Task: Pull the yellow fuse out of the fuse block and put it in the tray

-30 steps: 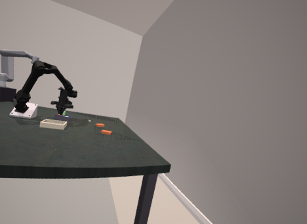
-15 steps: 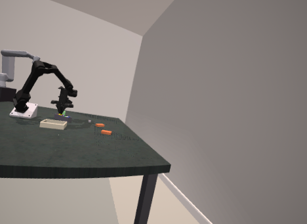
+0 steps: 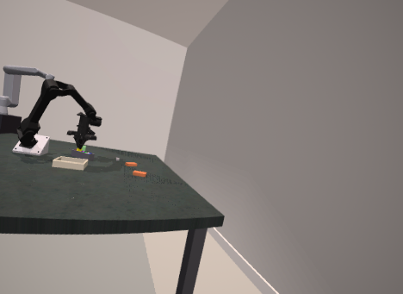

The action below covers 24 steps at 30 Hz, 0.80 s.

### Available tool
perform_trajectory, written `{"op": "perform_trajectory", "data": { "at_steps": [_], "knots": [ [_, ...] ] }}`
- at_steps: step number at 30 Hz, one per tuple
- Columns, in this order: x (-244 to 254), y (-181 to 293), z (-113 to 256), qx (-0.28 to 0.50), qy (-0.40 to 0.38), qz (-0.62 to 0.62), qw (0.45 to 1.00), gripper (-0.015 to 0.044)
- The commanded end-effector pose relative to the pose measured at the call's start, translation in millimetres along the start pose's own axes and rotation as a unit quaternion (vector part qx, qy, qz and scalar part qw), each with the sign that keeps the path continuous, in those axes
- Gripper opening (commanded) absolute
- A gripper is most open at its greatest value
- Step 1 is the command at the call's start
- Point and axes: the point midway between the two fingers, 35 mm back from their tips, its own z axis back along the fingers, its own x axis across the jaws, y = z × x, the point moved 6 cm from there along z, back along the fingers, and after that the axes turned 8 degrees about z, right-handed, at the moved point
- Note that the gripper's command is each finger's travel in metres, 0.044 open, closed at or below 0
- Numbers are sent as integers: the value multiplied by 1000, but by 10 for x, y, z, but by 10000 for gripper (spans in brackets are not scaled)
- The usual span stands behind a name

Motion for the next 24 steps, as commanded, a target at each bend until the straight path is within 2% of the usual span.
{"op": "perform_trajectory", "data": {
  "at_steps": [1, 24],
  "knots": [
    [-10, -1, 37, -4, 0, -4, 1000, 0],
    [-8, 0, 151, -3, 0, -3, 1000, 0]
  ]
}}
